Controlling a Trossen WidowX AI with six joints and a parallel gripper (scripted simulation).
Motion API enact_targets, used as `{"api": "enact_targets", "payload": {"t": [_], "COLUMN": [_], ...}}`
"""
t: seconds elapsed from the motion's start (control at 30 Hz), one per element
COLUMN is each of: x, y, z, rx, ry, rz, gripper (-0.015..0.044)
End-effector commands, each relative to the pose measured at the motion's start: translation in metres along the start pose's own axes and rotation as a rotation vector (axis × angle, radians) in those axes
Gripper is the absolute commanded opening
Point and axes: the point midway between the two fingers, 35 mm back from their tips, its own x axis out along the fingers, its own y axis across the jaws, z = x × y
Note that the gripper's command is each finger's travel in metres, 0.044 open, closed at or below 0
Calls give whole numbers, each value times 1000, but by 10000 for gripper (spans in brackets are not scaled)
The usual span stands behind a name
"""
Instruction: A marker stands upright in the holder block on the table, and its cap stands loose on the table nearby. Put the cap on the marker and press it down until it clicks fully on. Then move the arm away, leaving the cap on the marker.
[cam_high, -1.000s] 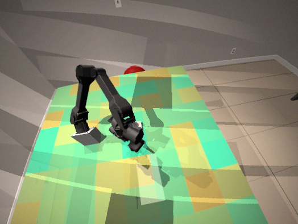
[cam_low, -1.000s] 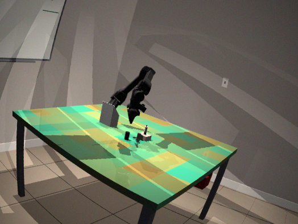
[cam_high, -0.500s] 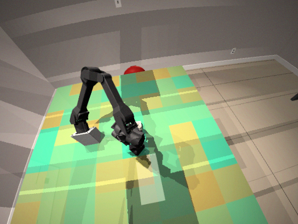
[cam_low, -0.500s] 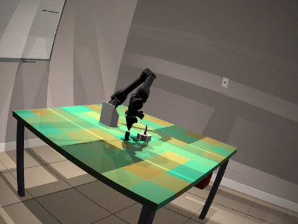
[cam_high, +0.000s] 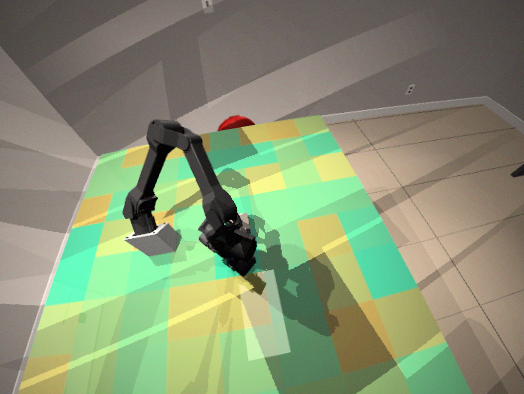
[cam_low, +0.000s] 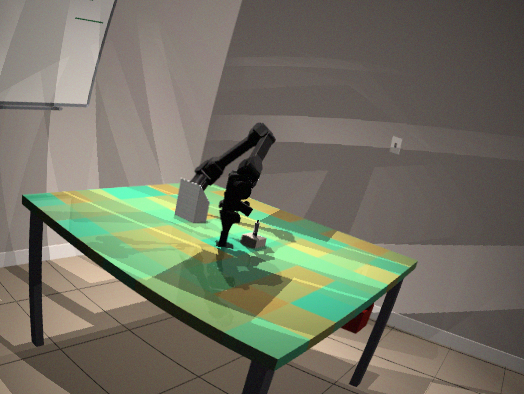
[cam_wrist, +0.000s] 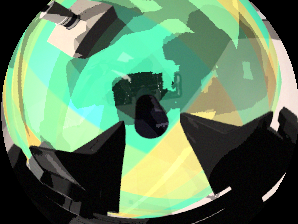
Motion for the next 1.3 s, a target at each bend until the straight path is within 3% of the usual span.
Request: {"api": "enact_targets", "payload": {"t": [0.0,0.53,0.7,0.97,1.07,1.27], "x": [8,31,31,31,29,15], "y": [1,2,2,2,3,2], "z": [0,0,0,0,-1,0], "rx": [3,3,3,3,18,22], "ry": [-2,-3,-3,-3,4,7], "rz": [4,6,5,5,1,-1], "gripper": [248,248,117,64,0,0]}}
